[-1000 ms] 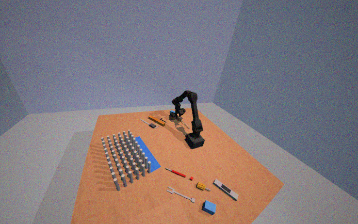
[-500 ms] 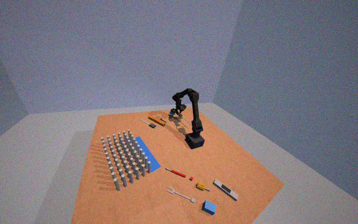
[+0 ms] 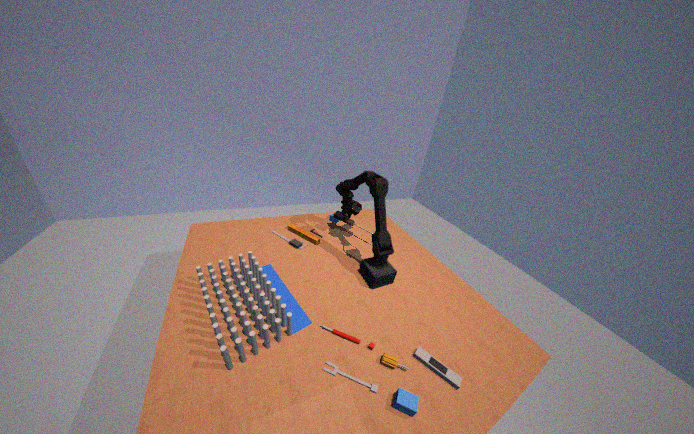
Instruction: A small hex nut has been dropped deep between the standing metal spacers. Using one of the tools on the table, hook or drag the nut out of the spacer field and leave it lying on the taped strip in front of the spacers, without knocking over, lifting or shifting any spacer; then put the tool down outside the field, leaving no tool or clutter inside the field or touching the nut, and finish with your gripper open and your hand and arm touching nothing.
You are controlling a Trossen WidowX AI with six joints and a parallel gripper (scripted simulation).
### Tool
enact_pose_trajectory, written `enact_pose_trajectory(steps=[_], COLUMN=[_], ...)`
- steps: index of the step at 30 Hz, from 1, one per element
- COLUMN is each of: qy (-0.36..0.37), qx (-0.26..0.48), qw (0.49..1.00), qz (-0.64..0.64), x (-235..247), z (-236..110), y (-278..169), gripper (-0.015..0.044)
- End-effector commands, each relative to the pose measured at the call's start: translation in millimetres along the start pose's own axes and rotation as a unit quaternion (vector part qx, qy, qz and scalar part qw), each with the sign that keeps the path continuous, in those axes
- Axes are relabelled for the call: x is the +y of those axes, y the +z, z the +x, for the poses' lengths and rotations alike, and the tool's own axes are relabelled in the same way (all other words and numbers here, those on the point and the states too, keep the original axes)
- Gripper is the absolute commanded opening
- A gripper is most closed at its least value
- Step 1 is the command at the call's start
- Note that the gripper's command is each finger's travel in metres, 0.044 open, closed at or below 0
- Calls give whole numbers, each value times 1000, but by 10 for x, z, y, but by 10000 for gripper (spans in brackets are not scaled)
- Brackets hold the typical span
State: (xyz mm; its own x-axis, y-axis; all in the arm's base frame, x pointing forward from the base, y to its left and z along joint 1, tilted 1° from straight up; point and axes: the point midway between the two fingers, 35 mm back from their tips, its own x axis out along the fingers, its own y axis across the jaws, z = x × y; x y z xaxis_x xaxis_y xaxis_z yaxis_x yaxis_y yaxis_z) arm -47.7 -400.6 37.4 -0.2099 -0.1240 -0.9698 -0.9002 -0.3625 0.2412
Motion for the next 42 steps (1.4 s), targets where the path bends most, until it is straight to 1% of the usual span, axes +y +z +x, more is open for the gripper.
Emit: enact_pose_trajectory(steps=[1,4,14,42], qy=[-1,1,1,7], qx=[16,26,26,34], qw=[997,994,994,994], qz=[-70,-107,-109,-105], x=[-19,-21,-26,-124], z=[13,19,45,493], y=[30,35,33,23], gripper=[0,0,0,0])
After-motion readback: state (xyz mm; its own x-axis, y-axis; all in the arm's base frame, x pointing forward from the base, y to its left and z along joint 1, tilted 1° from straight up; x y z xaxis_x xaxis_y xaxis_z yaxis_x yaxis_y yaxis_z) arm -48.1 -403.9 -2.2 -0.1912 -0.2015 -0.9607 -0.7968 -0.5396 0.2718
